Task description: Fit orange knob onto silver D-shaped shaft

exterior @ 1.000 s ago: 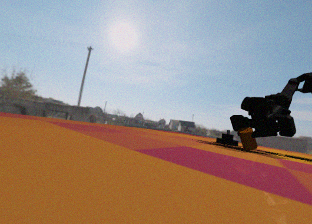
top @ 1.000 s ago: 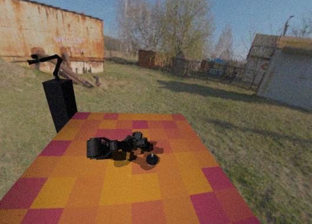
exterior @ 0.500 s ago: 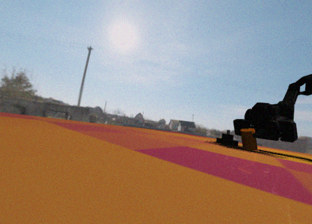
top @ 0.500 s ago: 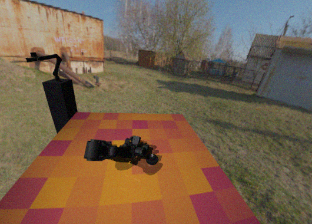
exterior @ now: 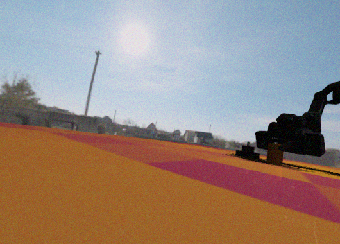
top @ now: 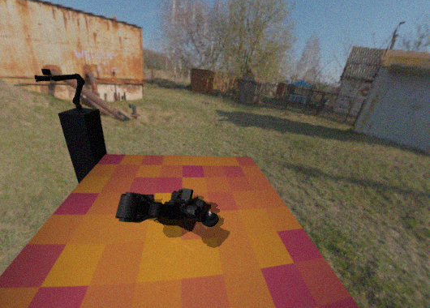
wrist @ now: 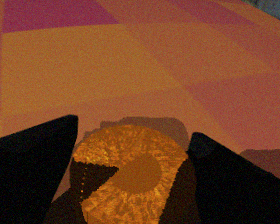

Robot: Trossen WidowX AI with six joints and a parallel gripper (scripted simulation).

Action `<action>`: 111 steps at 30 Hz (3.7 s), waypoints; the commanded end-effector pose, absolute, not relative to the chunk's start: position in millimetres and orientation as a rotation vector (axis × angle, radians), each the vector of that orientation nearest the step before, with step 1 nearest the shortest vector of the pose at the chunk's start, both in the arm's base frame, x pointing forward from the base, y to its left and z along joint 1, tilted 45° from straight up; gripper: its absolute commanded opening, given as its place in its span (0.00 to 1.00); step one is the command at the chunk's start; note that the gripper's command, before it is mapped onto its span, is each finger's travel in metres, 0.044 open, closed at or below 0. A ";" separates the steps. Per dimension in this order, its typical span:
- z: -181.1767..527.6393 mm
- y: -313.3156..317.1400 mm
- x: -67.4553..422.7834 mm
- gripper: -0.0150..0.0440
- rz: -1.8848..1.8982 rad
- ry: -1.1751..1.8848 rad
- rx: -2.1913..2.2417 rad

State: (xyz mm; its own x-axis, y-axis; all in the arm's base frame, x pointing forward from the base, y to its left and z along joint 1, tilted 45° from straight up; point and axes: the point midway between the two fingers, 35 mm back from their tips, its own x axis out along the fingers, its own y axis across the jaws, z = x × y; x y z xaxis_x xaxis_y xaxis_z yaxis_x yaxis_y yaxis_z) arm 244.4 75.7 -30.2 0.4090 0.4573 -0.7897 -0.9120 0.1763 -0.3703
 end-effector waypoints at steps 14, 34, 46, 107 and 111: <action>-30.1 76.0 244.8 0.69 1.051 0.580 -0.951; -25.2 81.1 245.1 1.00 1.052 0.582 -0.953; 24.4 132.4 232.9 1.00 1.048 0.637 -0.947; 34.7 146.7 233.2 1.00 -0.465 1.374 -0.718; 16.3 128.2 237.2 1.00 -0.466 1.373 -0.718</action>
